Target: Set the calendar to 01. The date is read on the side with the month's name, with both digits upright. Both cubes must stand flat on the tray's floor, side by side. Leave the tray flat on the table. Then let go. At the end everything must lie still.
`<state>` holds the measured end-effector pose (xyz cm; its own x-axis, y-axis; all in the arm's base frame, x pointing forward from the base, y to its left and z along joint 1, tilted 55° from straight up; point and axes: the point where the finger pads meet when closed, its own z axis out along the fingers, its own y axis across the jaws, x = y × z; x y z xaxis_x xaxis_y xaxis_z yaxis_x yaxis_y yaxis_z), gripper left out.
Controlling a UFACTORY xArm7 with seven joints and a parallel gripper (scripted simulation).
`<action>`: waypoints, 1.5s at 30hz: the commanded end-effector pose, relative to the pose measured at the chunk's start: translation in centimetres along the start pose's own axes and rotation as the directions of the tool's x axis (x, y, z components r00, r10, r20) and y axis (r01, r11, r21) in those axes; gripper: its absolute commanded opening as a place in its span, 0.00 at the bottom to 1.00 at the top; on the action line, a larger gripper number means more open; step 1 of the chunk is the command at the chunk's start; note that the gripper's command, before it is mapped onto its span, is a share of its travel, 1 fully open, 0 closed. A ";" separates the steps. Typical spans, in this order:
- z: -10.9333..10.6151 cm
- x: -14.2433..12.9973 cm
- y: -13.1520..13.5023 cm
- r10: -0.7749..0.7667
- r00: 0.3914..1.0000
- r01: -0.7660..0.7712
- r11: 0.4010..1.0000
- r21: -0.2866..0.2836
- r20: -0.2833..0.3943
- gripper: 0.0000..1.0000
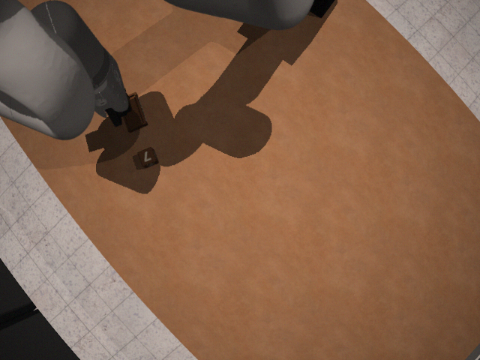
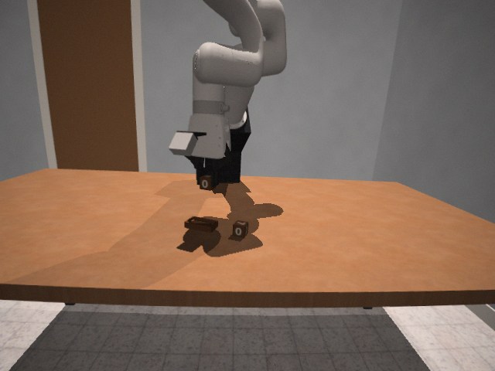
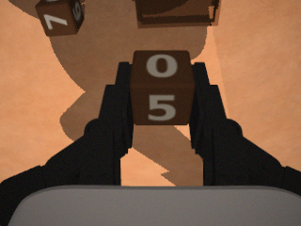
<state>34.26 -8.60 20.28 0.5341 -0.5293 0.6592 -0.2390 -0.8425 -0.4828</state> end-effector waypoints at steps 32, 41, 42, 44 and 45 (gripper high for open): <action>-0.1 -3.6 0.0 0.909 0.417 -0.907 0.418 -0.051 0.023 0.29; -0.1 -3.8 -0.3 0.991 0.136 -0.989 0.137 -0.059 0.013 0.29; -0.1 -3.8 -0.3 0.995 0.103 -0.993 0.103 -0.059 0.011 0.29; -0.1 -3.8 -0.3 0.995 0.103 -0.993 0.103 -0.059 0.011 0.29; -0.1 -3.8 -0.4 1.000 0.006 -0.998 0.006 -0.060 0.007 0.29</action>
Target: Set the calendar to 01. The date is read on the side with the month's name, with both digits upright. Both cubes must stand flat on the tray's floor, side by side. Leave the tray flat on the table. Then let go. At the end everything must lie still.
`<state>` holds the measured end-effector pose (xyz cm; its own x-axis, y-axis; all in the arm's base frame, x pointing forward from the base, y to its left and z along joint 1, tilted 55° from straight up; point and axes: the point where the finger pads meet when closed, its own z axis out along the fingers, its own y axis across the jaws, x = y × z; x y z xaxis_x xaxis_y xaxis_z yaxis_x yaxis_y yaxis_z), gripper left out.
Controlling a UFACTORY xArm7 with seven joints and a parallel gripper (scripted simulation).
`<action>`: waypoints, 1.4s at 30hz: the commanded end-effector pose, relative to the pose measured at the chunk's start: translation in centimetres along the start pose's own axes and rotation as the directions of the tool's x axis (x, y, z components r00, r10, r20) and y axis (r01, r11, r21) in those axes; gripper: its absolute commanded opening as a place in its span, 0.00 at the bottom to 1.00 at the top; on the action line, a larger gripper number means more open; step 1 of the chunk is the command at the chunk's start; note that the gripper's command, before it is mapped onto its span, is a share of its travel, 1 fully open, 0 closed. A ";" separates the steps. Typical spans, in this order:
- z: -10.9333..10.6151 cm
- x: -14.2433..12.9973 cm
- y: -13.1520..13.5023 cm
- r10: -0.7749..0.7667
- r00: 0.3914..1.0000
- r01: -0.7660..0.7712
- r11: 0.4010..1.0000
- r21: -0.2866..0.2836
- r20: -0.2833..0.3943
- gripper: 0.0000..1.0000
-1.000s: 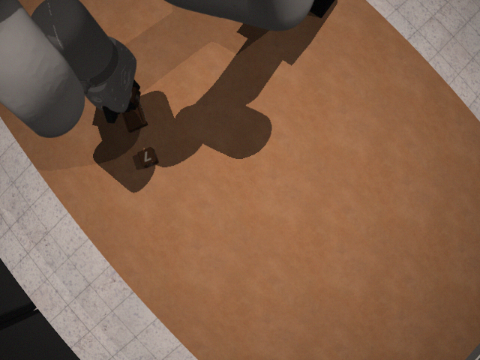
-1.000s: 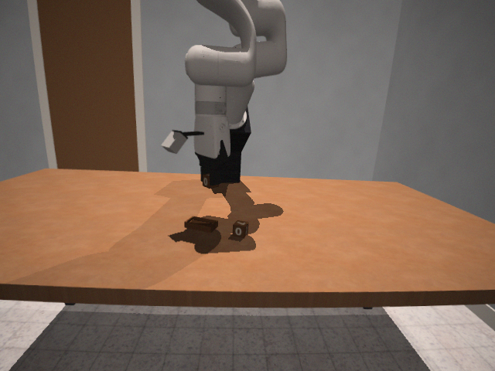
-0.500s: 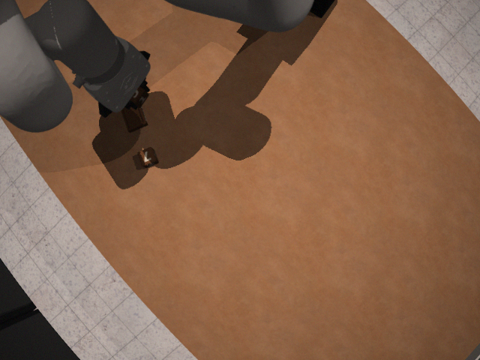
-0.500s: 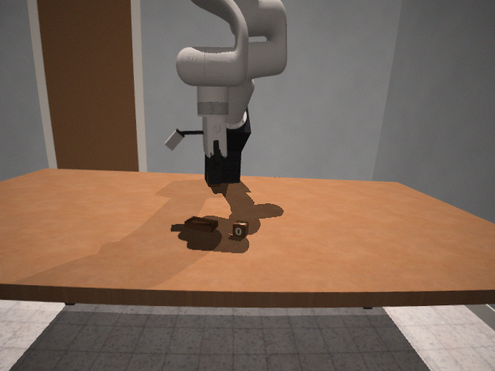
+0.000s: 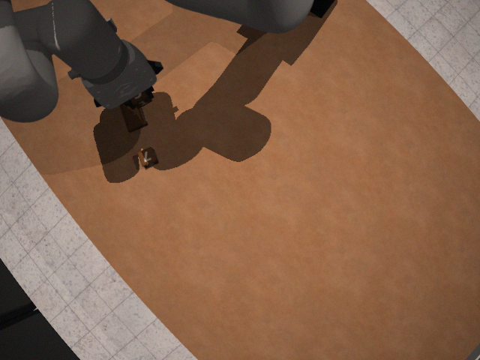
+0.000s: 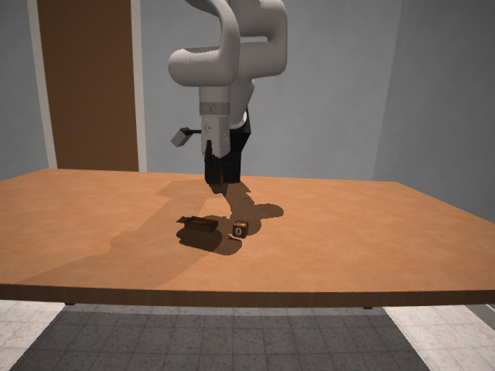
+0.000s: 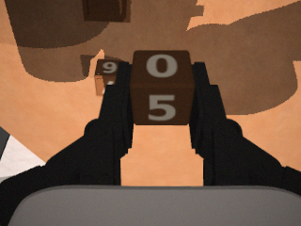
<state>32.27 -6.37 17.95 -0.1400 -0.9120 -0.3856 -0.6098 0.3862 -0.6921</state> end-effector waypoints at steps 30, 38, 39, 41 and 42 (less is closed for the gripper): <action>-0.1 -0.2 -1.8 0.895 0.446 -0.895 0.446 0.012 0.024 0.29; -0.1 0.1 -2.6 0.972 0.231 -0.973 0.231 0.014 0.038 0.29; -0.2 0.2 -2.7 0.979 0.199 -0.980 0.198 0.014 0.040 0.29; -0.2 0.3 -3.0 0.990 0.133 -0.991 0.132 0.014 0.044 0.29; -0.2 0.4 -3.1 0.993 0.104 -0.995 0.104 0.014 0.047 0.29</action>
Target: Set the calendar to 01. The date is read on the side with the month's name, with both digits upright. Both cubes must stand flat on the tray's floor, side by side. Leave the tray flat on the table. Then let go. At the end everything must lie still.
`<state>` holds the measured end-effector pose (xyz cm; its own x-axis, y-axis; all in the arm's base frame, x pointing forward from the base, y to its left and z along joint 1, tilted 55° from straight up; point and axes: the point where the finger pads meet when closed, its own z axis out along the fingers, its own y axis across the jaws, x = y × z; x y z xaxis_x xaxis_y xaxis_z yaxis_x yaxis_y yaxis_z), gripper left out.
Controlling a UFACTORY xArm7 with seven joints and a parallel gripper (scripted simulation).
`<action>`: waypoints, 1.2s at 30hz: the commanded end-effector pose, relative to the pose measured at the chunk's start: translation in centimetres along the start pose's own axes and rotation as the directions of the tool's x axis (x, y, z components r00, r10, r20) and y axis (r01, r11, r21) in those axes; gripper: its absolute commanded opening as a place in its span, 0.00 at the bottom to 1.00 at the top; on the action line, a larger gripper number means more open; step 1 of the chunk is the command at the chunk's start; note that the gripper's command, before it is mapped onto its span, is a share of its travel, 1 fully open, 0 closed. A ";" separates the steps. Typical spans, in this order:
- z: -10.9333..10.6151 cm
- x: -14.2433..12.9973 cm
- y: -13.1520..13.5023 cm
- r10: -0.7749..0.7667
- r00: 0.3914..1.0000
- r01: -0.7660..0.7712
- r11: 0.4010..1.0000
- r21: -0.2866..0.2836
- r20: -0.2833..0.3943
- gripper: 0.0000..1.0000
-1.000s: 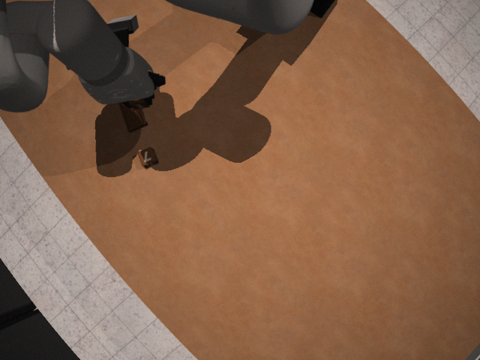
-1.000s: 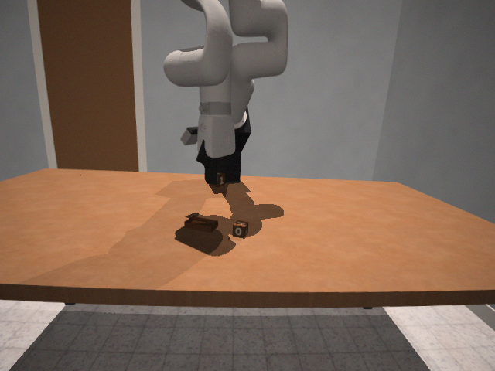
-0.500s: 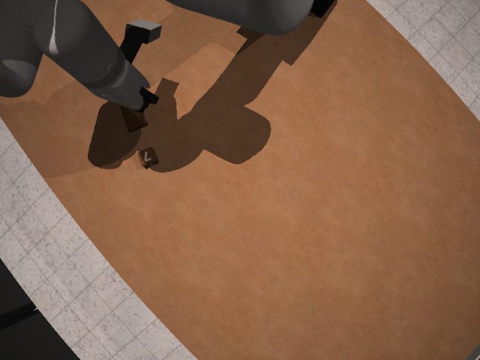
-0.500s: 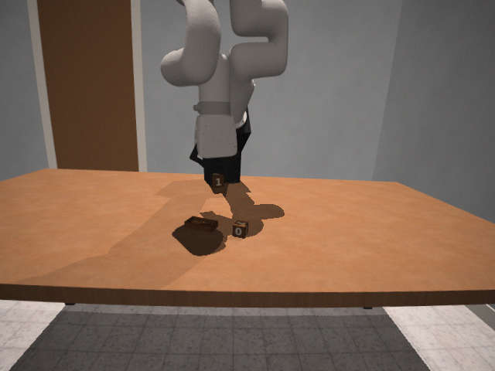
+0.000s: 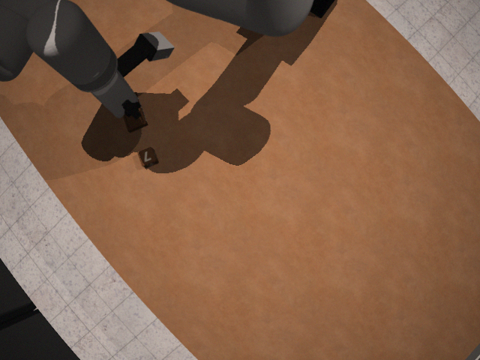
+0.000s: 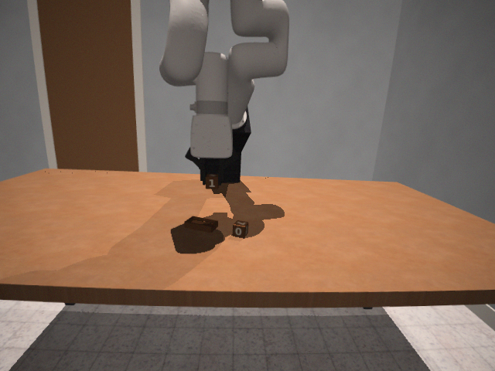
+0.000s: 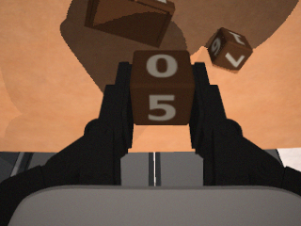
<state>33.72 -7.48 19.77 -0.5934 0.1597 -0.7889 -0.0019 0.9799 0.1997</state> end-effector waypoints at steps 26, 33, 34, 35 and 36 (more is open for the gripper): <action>-0.1 -1.2 -1.1 0.344 0.939 -0.345 0.939 0.014 0.021 0.29; 0.7 -1.2 -1.1 0.344 0.939 -0.345 0.939 0.013 0.021 0.29; 0.9 -1.2 -1.1 0.344 0.939 -0.345 0.939 0.013 0.021 0.29; 1.2 -1.2 -1.1 0.344 0.939 -0.345 0.939 0.013 0.021 0.29; 1.4 -1.2 -1.1 0.344 0.939 -0.345 0.939 0.013 0.021 0.29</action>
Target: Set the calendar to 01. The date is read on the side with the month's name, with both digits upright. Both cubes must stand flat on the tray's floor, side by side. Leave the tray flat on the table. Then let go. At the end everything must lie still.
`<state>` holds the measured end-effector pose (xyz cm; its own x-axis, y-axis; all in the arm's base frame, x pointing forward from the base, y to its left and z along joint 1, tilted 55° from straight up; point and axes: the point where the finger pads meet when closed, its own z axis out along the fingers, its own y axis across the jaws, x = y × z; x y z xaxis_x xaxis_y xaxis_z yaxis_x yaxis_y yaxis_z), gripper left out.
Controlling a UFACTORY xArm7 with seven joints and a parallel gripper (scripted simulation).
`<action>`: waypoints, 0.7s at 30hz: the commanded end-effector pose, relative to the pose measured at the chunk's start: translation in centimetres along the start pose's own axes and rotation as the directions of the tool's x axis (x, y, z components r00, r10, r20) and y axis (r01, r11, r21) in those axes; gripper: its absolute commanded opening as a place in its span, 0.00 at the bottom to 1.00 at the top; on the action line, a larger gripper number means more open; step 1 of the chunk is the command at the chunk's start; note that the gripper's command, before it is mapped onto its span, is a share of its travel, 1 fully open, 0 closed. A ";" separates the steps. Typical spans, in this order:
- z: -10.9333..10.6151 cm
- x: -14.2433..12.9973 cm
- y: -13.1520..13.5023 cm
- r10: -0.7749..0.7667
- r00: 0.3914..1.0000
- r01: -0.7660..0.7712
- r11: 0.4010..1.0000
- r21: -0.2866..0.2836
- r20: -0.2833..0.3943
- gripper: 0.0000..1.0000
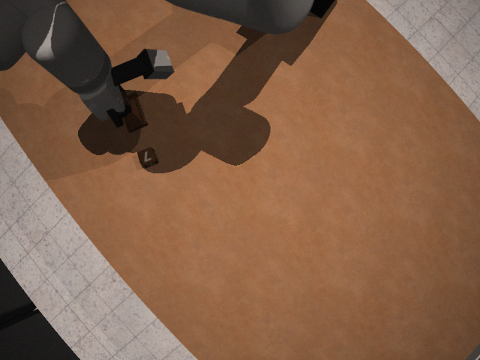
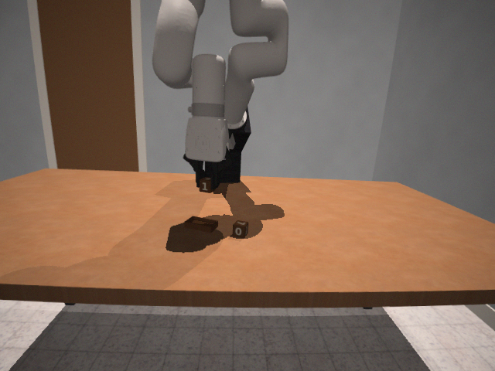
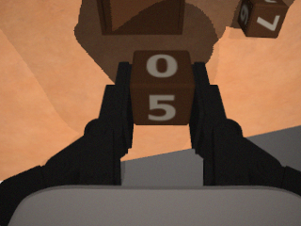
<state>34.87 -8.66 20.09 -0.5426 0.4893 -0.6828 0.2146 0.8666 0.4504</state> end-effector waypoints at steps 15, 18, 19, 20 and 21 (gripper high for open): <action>4.8 -0.1 0.0 0.000 1.000 0.000 1.000 -0.002 0.002 0.29; 5.3 -0.1 0.0 0.000 1.000 0.000 1.000 -0.002 0.002 0.29; 5.5 -0.1 0.0 0.000 1.000 0.000 1.000 -0.002 0.002 0.29; 5.6 -0.1 0.0 0.000 1.000 0.000 1.000 -0.002 0.002 0.29; 5.6 -0.1 0.0 0.000 1.000 0.000 1.000 -0.002 0.002 0.29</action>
<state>38.86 -8.09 17.26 -0.5467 0.4882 -0.6803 0.2190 0.8675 0.4465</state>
